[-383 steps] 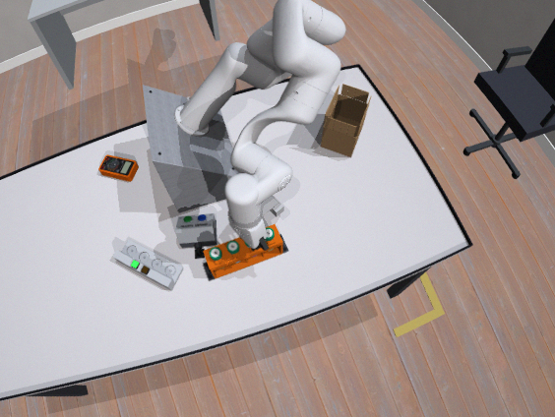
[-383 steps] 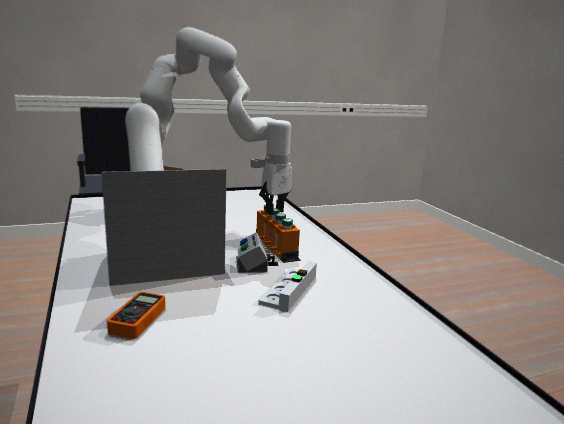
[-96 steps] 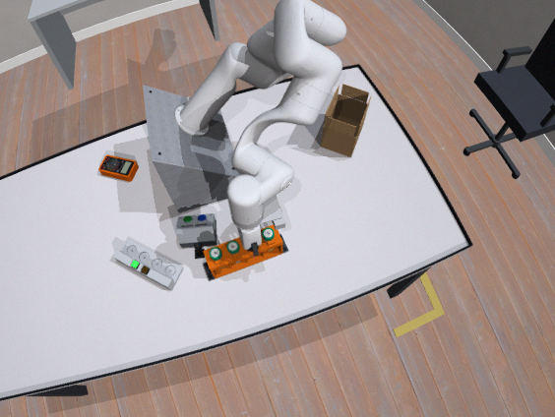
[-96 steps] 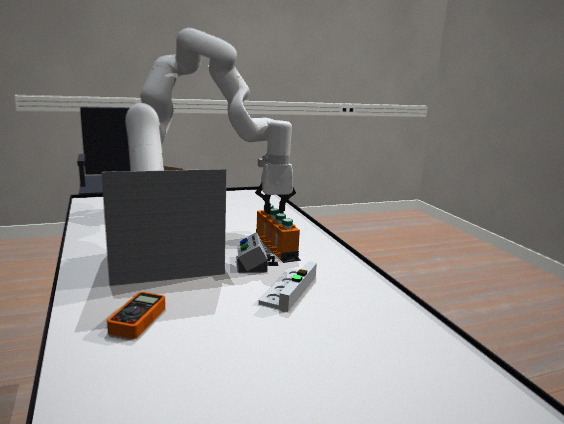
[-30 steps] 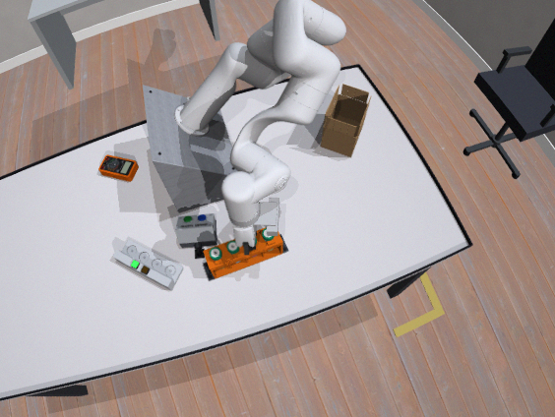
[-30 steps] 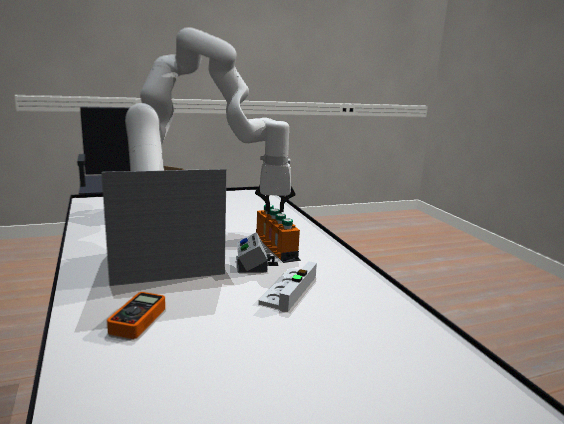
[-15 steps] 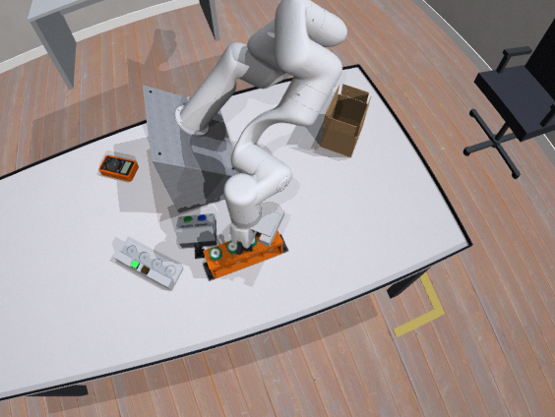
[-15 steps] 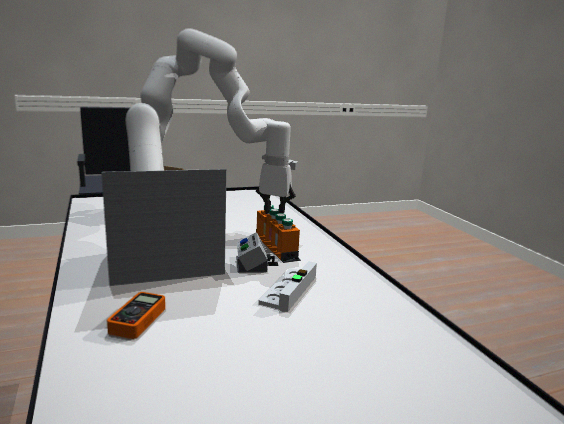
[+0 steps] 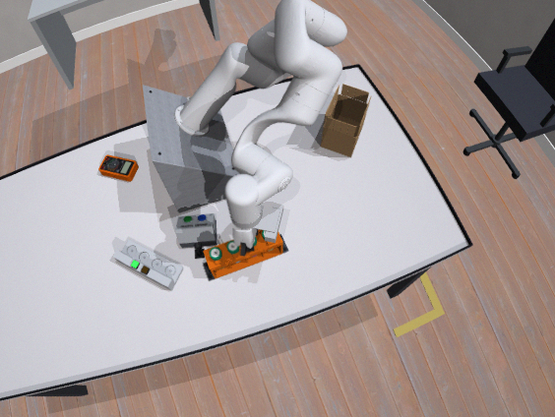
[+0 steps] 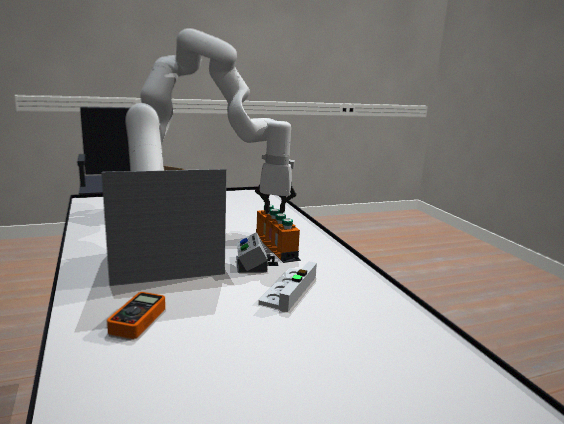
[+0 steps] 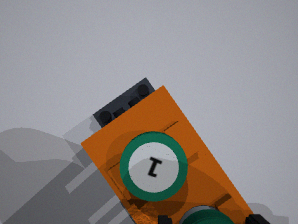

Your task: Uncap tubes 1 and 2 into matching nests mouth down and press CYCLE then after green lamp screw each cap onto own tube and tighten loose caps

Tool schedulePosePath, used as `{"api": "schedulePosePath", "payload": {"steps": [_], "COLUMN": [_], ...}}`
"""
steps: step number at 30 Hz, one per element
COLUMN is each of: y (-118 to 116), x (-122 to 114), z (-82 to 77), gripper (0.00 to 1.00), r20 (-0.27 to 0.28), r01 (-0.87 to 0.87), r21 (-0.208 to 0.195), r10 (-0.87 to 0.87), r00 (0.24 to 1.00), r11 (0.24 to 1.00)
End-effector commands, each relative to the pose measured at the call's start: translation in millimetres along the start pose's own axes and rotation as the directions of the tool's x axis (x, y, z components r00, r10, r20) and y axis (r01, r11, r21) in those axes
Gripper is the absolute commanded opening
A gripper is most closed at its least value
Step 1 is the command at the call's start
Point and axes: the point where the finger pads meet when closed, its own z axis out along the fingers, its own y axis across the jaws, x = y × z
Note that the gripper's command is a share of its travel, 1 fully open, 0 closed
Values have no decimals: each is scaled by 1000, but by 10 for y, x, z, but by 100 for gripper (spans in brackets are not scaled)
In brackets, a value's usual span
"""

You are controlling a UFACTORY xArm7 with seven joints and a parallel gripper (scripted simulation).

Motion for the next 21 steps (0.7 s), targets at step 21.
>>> {"api": "schedulePosePath", "payload": {"steps": [21], "y": [18], "x": [0], "z": [-18], "gripper": [46], "r20": [2], "r01": [873], "r21": [-16], "r10": [-873], "r00": [487], "r11": [487]}}
